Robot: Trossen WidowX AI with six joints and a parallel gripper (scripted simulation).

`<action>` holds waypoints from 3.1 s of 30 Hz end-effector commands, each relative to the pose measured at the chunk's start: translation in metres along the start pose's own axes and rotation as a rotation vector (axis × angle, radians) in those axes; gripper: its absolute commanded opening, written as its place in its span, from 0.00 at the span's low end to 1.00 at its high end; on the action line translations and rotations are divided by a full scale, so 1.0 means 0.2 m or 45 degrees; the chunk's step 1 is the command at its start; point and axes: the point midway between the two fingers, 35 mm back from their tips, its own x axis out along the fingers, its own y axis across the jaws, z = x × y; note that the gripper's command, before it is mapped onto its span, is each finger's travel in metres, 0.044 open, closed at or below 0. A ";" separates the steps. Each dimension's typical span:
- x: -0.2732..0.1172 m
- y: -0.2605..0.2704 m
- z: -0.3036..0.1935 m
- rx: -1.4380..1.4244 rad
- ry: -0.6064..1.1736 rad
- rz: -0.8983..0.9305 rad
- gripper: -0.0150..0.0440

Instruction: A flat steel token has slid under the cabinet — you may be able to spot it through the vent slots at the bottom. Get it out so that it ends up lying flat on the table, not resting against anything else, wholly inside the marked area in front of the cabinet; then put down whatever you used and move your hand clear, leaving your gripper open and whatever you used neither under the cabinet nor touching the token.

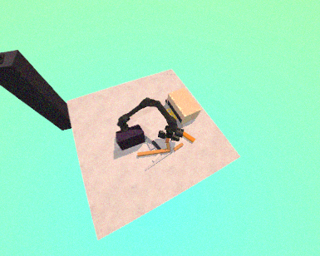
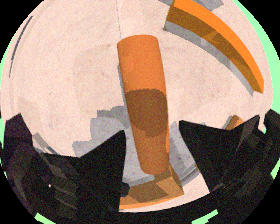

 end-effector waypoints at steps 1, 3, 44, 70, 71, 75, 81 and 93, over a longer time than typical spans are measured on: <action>0.02 0.01 0.00 0.009 -0.005 0.004 0.71; 0.02 0.01 0.00 0.009 -0.006 0.004 0.71; 0.01 0.00 0.22 0.011 -0.009 0.005 0.25; 0.01 -0.01 0.52 0.011 -0.013 0.007 0.25; 0.01 -0.01 0.53 0.011 -0.013 0.007 0.25; 0.01 -0.01 0.58 0.010 -0.014 0.007 0.25; 0.01 -0.01 0.58 0.010 -0.014 0.007 0.25; 0.02 0.02 0.58 0.011 -0.014 0.008 0.25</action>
